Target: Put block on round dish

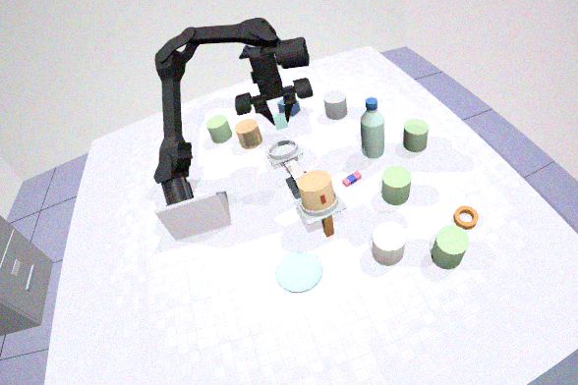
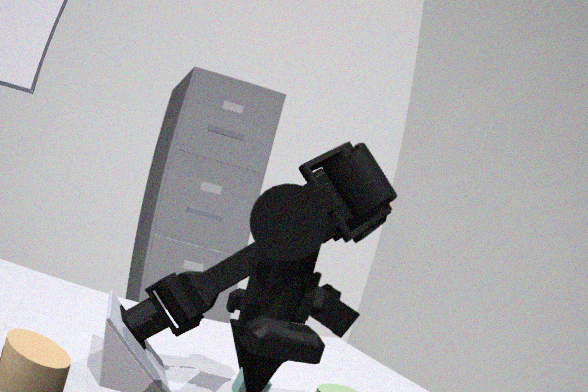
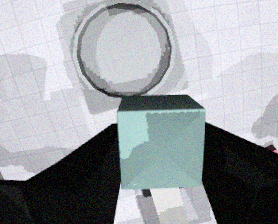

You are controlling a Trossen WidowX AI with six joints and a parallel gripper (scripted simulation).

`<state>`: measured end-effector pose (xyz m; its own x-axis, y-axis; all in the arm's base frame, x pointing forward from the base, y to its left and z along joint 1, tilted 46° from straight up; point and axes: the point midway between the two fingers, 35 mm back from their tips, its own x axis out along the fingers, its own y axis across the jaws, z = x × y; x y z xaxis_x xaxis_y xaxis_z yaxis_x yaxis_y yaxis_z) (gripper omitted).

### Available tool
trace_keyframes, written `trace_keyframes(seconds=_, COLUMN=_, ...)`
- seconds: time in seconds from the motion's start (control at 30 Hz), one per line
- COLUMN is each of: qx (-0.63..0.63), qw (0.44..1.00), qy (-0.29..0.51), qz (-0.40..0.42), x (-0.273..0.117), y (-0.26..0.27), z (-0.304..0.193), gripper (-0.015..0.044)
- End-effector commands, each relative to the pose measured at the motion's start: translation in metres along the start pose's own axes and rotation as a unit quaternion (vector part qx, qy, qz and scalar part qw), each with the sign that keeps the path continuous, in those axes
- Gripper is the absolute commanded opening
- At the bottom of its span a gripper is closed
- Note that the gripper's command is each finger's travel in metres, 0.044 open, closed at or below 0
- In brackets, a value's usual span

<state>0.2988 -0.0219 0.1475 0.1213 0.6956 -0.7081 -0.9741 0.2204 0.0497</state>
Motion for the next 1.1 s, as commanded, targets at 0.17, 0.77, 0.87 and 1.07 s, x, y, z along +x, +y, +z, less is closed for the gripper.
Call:
trace_keyframes(seconds=0.17, qx=0.015, qw=0.999, qy=0.022, qz=-0.021, x=-0.008, y=-0.023, z=-0.066, gripper=0.0000)
trace_keyframes(seconds=0.77, qx=0.038, qw=0.997, qy=0.060, qz=-0.037, x=-0.019, y=-0.022, z=-0.202, gripper=0.0000)
trace_keyframes(seconds=0.87, qx=0.063, qw=0.995, qy=0.061, qz=-0.045, x=-0.020, y=-0.017, z=-0.228, gripper=0.0000)
trace_keyframes(seconds=1.07, qx=0.070, qw=0.995, qy=0.054, qz=-0.038, x=-0.008, y=-0.008, z=-0.269, gripper=0.0000)
